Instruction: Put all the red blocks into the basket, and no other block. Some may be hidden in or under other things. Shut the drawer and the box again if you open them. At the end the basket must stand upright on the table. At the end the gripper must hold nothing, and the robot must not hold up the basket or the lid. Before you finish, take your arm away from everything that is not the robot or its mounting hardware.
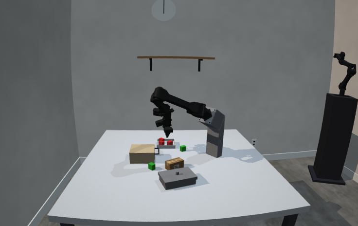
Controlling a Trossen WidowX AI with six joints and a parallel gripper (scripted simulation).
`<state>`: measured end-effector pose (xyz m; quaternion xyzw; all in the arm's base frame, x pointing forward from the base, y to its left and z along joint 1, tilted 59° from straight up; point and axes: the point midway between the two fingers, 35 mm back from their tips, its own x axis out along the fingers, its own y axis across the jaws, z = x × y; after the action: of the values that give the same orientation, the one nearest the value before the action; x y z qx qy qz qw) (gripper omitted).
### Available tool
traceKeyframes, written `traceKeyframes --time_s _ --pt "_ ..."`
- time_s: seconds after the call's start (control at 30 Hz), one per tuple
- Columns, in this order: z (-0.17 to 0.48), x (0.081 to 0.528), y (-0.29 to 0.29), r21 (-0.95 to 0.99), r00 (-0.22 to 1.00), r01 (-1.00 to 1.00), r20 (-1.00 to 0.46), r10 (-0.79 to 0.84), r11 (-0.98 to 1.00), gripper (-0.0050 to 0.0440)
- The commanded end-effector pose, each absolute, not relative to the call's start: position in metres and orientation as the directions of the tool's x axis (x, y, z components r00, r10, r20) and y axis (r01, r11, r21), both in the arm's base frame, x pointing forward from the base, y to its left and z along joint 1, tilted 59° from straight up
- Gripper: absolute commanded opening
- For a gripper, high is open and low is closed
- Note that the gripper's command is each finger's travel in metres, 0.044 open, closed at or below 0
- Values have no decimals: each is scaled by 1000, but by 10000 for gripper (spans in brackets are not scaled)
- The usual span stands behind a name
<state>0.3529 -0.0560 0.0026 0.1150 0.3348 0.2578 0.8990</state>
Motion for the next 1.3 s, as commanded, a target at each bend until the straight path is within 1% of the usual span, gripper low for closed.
traceKeyframes --time_s 0.0,0.1,0.17,0.27,0.37,0.43,0.5,0.53,0.67,0.7,0.77,0.93,1.0,1.03,1.27 --pt "13 355 -44 584 662 -164 -533 527 795 148" --pt "34 351 -23 698 686 -25 -508 521 715 148" --pt "36 350 -20 762 702 65 -494 513 644 148" --pt "36 350 -20 763 702 66 -494 513 643 148" --pt "56 345 2 846 725 178 -458 514 503 148" --pt "56 345 2 846 725 178 -458 514 503 148" --pt "59 344 6 885 742 246 -435 511 397 148" --pt "59 344 6 888 743 253 -432 510 384 148" --pt "81 334 33 925 769 352 -371 520 141 148" --pt "81 334 33 925 777 373 -356 519 77 148" --pt "81 334 33 923 780 382 -349 519 48 148" --pt "102 322 62 850 802 454 -260 538 -266 148" --pt "102 322 62 850 802 454 -260 538 -266 148" --pt "102 322 62 831 806 461 -247 538 -310 148" --pt "102 322 62 831 806 461 -247 538 -310 148"
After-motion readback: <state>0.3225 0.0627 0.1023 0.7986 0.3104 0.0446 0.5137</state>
